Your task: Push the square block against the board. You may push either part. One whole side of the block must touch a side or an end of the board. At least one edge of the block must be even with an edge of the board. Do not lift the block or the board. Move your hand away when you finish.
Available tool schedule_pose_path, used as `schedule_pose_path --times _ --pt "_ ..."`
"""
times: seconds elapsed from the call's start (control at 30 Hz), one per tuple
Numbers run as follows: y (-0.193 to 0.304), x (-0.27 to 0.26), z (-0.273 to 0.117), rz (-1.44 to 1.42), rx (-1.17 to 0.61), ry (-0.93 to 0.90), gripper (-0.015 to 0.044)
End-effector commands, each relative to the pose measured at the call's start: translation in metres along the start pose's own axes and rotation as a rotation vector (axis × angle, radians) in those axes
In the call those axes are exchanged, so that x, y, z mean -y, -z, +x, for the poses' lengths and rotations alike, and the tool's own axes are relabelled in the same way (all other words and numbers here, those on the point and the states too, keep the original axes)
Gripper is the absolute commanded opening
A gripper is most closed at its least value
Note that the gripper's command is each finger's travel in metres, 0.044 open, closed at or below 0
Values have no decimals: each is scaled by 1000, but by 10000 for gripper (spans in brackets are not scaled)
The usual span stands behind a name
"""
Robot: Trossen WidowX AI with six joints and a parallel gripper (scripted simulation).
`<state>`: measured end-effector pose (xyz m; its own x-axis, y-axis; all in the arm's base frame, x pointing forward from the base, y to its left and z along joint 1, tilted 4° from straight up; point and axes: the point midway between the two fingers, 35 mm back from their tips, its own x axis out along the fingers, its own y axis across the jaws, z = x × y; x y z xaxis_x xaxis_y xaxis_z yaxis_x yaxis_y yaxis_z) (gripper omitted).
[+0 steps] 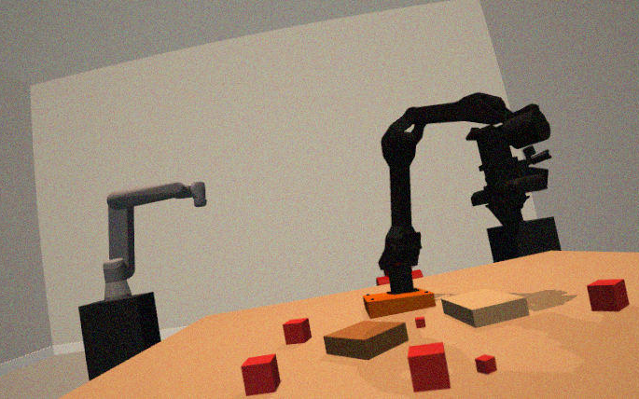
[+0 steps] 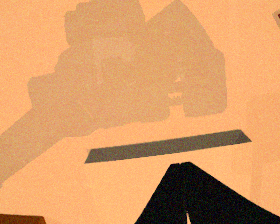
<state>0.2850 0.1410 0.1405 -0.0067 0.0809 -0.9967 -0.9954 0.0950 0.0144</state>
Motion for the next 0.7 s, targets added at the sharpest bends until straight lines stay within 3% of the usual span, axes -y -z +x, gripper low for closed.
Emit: schedule_pose_path --times 0.0,0.2,0.67 --pt "0 0 0 -4 -3 -1 0" --pt "3 2 1 23 -1 0 0" --pt "68 26 22 500 -9 7 0"
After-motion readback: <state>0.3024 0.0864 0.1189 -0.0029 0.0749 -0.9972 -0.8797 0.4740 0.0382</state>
